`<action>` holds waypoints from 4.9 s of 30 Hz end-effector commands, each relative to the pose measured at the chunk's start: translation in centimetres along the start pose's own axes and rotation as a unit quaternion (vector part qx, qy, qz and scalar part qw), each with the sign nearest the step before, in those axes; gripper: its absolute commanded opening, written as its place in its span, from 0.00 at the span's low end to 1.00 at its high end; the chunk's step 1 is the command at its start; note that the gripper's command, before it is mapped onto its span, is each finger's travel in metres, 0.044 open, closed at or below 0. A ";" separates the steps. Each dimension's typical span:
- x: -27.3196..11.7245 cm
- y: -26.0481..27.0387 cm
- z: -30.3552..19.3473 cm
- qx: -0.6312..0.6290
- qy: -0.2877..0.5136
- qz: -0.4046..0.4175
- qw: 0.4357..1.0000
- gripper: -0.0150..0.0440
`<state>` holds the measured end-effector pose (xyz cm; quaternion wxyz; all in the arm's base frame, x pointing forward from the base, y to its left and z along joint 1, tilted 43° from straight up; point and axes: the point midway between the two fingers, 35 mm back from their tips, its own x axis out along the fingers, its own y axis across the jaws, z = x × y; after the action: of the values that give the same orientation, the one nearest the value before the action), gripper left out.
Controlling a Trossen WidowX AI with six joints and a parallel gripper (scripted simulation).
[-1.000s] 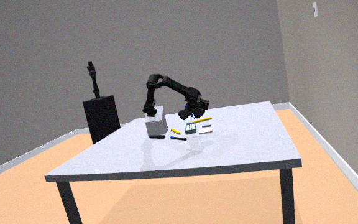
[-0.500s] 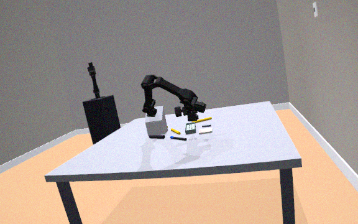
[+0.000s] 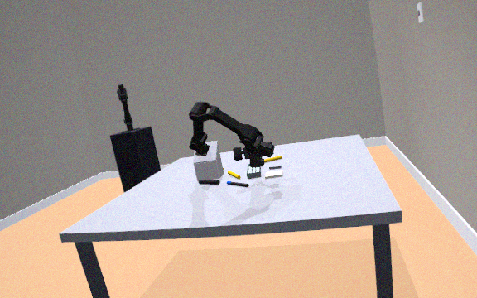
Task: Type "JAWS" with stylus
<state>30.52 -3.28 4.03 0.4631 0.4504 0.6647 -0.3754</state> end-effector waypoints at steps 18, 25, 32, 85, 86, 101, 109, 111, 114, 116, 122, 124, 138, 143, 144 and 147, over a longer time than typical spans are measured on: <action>0.8 0.1 0.7 -0.001 0.002 -0.006 1.000 0.39; 0.8 0.1 0.7 -0.001 0.002 -0.006 1.000 0.39; 0.8 0.1 0.7 -0.001 0.002 -0.006 1.000 0.39; 1.4 0.0 1.9 -0.001 0.001 -0.006 1.000 0.39; 1.5 0.0 1.9 -0.001 0.001 -0.006 1.000 0.39; 1.7 0.0 2.4 -0.001 0.001 -0.006 1.000 0.39; 1.6 0.0 2.1 -0.001 0.001 -0.006 1.000 0.39; 1.6 0.0 2.1 -0.001 0.001 -0.006 1.000 0.39; 1.3 0.1 1.6 -0.001 0.001 -0.006 1.000 0.39; 0.8 0.1 0.8 -0.001 0.001 -0.006 1.000 0.39; -0.3 0.1 -1.0 -0.002 0.002 -0.005 1.000 0.39; -0.3 0.1 -1.0 -0.002 0.002 -0.005 1.000 0.39; 1.8 0.2 -2.0 -0.004 0.000 -0.006 1.000 0.25; 4.0 0.1 -3.3 -0.003 0.001 -0.006 1.000 0.25; 4.4 0.1 -3.6 -0.003 0.001 -0.006 1.000 0.25; 5.7 -0.2 -4.4 -0.003 0.002 -0.006 1.000 0.25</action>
<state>28.96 1.07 0.82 0.4628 0.4428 0.6699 -0.3754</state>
